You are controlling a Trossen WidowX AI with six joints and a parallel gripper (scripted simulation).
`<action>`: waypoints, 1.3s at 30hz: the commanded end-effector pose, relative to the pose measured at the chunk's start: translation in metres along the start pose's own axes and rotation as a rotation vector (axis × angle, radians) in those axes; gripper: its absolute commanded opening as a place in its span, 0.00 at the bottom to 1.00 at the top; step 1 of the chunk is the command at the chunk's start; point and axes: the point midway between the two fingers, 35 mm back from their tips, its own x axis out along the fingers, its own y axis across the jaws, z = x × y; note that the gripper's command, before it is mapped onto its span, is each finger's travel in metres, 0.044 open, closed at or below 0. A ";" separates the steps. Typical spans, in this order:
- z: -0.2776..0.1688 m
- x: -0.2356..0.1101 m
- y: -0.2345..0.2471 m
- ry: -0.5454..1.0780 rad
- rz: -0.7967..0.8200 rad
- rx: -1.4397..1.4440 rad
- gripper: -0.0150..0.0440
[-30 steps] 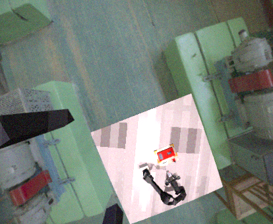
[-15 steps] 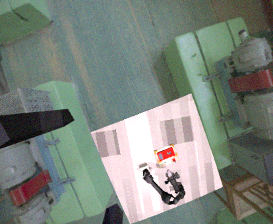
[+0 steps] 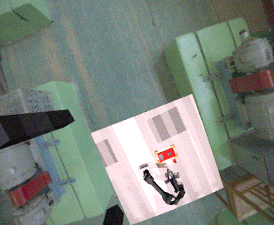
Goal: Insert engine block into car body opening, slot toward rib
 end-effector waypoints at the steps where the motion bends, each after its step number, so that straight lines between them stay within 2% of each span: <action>1: 0.005 0.007 -0.001 0.009 -0.001 -0.001 0.25; 12: 0.009 0.011 0.000 0.009 -0.001 -0.001 0.25; 29: 0.008 0.010 0.000 0.005 0.000 0.002 1.00; 35: 0.008 0.009 0.000 0.007 0.000 0.002 1.00; 39: 0.009 -0.005 0.000 0.008 -0.001 -0.001 1.00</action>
